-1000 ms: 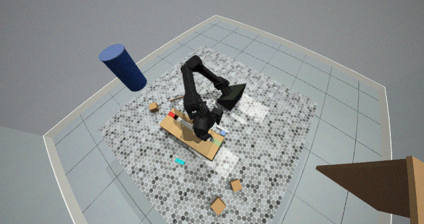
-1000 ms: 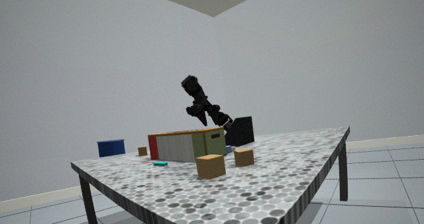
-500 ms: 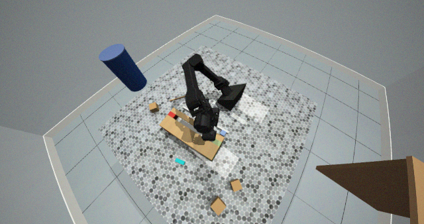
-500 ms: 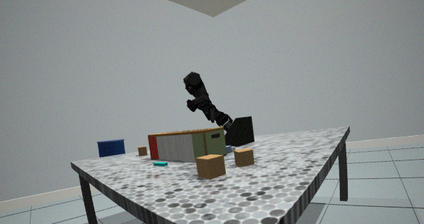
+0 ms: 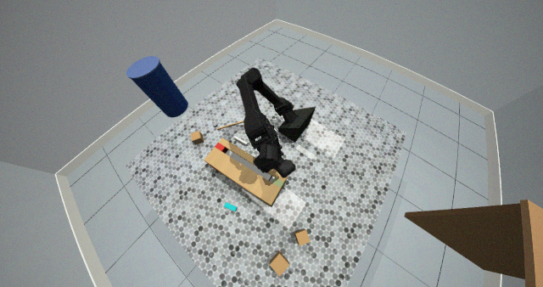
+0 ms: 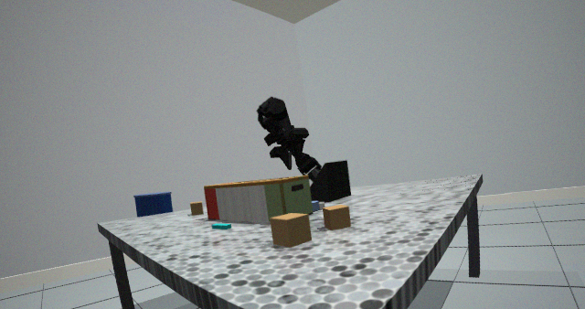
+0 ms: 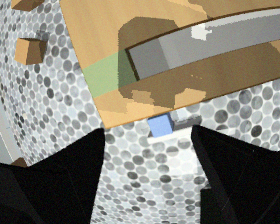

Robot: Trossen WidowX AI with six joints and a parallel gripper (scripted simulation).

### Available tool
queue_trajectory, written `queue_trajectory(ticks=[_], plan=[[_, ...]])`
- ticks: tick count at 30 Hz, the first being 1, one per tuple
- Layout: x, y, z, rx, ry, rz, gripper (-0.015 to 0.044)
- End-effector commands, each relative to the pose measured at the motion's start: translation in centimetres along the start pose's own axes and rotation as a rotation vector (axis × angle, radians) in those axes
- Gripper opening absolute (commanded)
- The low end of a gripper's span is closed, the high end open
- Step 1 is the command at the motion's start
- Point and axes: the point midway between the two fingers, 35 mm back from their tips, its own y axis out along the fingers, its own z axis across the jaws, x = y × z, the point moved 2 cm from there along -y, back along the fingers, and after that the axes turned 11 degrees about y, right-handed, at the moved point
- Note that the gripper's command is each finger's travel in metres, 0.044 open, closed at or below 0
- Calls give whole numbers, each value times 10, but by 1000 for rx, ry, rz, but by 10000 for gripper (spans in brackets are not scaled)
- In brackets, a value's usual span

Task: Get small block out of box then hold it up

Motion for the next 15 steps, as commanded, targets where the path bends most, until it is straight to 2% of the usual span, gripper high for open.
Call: queue_trajectory(ticks=[1,15], plan=[[-19,5,1,-86,-927,-69,285],[-33,6,2,-199,-1678,-81,285]])
